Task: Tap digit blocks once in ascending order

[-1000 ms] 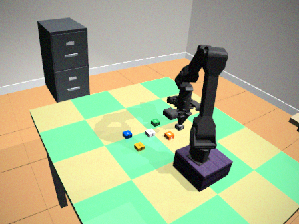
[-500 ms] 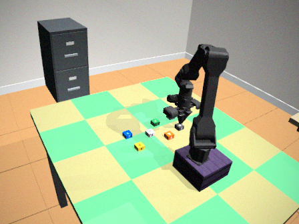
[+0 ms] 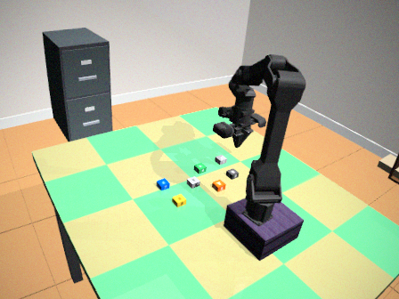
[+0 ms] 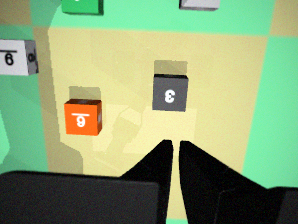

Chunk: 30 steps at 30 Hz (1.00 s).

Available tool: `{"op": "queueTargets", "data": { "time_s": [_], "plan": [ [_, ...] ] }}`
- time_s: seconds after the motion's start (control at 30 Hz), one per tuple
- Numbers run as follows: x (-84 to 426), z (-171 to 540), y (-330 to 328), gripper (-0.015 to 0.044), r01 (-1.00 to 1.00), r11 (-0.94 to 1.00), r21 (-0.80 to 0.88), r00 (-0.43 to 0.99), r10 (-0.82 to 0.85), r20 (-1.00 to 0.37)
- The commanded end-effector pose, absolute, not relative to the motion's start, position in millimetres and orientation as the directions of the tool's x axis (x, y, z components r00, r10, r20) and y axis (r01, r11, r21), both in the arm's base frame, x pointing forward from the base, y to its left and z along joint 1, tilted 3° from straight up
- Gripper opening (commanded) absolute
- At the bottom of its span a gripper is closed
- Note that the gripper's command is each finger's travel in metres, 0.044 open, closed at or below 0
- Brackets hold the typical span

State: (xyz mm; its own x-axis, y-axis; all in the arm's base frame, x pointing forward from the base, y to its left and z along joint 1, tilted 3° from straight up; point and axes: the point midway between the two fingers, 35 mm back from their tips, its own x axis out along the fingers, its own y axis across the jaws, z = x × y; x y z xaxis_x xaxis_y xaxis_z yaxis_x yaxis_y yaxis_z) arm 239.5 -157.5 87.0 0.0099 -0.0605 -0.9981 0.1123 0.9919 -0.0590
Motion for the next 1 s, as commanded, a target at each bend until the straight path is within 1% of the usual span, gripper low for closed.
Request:
{"op": "queueTargets", "data": {
  "time_s": [0.0, 0.13, 0.2, 0.4, 0.57, 0.97],
  "plan": [
    [259.5, 90.9, -145.8, 0.0020, 0.111, 0.992, -0.053, 0.007, -0.054, -0.999],
    [316.9, 89.9, -103.1, 0.0020, 0.112, 0.993, -0.046, 0.012, -0.048, -0.999],
    [333.9, 88.3, -85.7, 0.0020, 0.111, 0.993, -0.047, 0.013, -0.049, -0.999],
    [336.4, 84.6, -83.7, 0.0020, 0.111, 0.993, -0.047, 0.013, -0.049, -0.999],
    [337.0, 10.3, -87.3, 0.0020, 0.111, 0.993, -0.047, 0.013, -0.049, -0.999],
    [336.9, 1.5, -87.7, 0.0020, 0.111, 0.993, -0.047, 0.013, -0.049, -0.999]
  ]
}}
